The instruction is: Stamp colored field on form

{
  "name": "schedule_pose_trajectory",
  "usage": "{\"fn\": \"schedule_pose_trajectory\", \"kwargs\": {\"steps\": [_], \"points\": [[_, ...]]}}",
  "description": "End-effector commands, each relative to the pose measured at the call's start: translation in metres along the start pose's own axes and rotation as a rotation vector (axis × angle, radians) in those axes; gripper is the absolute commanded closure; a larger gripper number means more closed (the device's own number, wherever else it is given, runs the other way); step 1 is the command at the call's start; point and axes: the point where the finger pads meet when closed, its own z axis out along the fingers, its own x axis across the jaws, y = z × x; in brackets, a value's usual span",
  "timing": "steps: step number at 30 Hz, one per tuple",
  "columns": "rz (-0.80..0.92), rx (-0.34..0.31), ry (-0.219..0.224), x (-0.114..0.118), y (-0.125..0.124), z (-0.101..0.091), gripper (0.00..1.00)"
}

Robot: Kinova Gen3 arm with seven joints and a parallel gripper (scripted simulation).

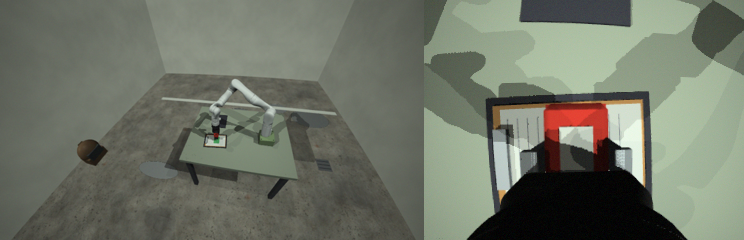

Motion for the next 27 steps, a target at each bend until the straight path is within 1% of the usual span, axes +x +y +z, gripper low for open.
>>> {"fn": "schedule_pose_trajectory", "kwargs": {"steps": [1, 27], "points": [[-0.026, 0.001, 0.001, 0.0000, 0.0146, 0.0006, 0.39], [-0.027, 0.001, 0.001, -0.0002, 0.0170, 0.0016, 0.39]]}}
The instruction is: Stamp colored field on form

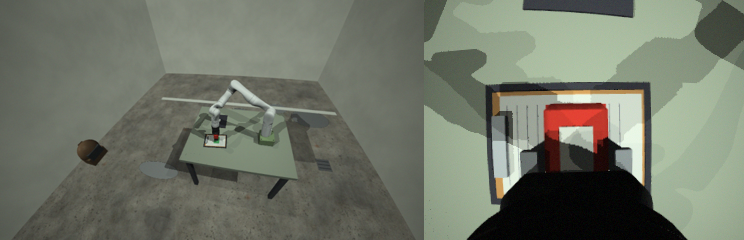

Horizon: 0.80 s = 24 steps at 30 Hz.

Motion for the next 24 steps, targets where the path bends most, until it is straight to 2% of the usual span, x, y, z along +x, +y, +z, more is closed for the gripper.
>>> {"fn": "schedule_pose_trajectory", "kwargs": {"steps": [1, 9, 24], "points": [[0.000, 0.000, -0.002, -0.001, 0.000, 0.000, 0.39], [0.000, 0.000, -0.002, -0.001, 0.000, 0.007, 0.39], [0.000, 0.000, -0.002, -0.001, -0.001, 0.037, 0.39]]}}
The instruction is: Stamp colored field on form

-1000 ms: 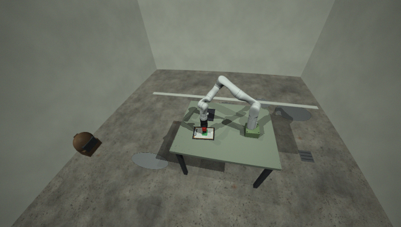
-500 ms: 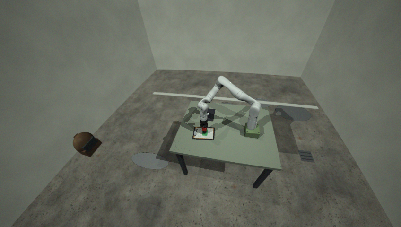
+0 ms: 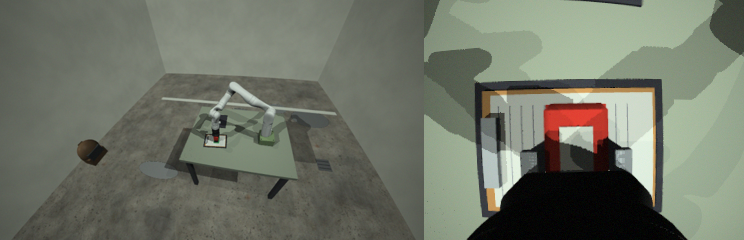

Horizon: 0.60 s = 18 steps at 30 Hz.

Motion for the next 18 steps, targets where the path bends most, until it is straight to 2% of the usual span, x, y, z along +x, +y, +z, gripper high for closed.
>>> {"fn": "schedule_pose_trajectory", "kwargs": {"steps": [1, 18], "points": [[-0.002, -0.002, 0.003, 0.0010, 0.0014, 0.0026, 0.39], [-0.002, -0.002, 0.003, 0.0010, 0.0013, 0.0069, 0.39]]}}
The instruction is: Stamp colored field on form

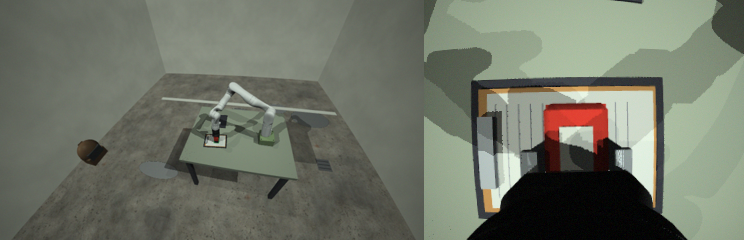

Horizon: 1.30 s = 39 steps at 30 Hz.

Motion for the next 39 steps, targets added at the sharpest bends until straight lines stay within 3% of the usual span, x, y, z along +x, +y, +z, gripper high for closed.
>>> {"fn": "schedule_pose_trajectory", "kwargs": {"steps": [1, 10, 39], "points": [[0.000, 0.000, 0.000, 0.000, 0.000, 0.001, 0.39], [0.000, 0.000, 0.000, 0.000, 0.000, 0.021, 0.39], [0.000, 0.000, 0.000, 0.000, 0.000, 0.025, 0.39]]}}
